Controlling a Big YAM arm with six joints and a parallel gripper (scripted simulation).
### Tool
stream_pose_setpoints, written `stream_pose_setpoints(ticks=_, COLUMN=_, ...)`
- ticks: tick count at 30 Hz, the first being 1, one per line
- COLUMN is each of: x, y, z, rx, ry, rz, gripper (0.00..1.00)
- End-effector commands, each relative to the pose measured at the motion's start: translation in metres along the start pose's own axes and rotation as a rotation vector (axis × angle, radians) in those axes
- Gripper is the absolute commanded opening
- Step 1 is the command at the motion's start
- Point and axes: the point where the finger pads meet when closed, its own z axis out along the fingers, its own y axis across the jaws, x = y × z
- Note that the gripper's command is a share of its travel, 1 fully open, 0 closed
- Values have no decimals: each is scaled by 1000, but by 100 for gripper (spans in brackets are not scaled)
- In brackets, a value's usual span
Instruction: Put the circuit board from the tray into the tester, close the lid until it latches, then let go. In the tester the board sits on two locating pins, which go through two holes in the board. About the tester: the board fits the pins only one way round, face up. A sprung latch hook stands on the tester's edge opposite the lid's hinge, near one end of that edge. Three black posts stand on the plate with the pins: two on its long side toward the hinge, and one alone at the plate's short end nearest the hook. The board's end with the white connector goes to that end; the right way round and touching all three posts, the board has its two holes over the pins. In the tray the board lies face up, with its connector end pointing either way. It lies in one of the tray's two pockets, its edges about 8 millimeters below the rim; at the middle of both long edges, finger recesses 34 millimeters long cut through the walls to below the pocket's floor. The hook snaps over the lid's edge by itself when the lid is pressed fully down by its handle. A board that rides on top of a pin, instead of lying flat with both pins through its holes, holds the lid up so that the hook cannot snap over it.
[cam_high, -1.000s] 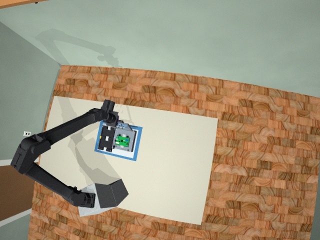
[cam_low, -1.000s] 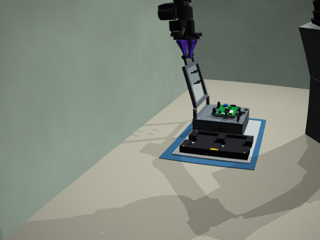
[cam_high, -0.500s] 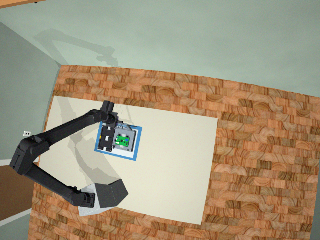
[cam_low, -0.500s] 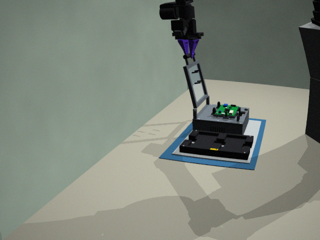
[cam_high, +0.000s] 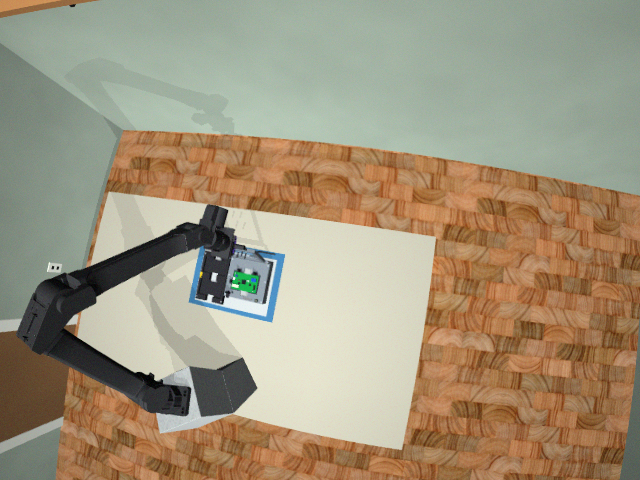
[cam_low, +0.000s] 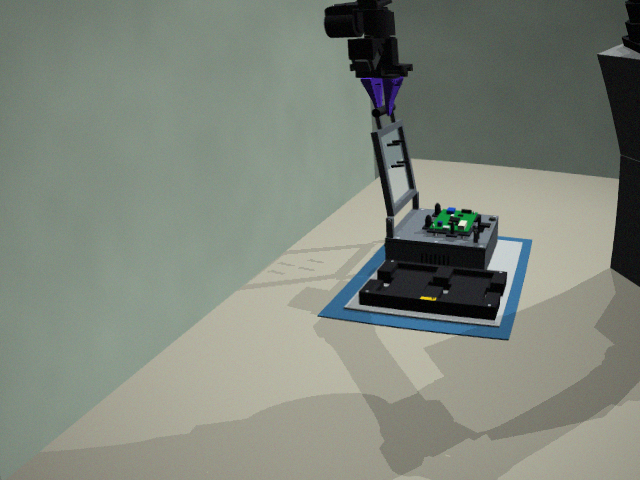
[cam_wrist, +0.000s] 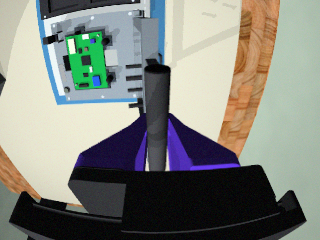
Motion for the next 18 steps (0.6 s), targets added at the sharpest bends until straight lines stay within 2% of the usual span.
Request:
stream_pose_setpoints(ticks=1, x=6, y=5, z=-19, rx=7, ry=2, rz=2, gripper=0)
stream_pose_setpoints(ticks=18, x=5, y=25, z=-18, rx=6, ry=1, rz=2, gripper=0)
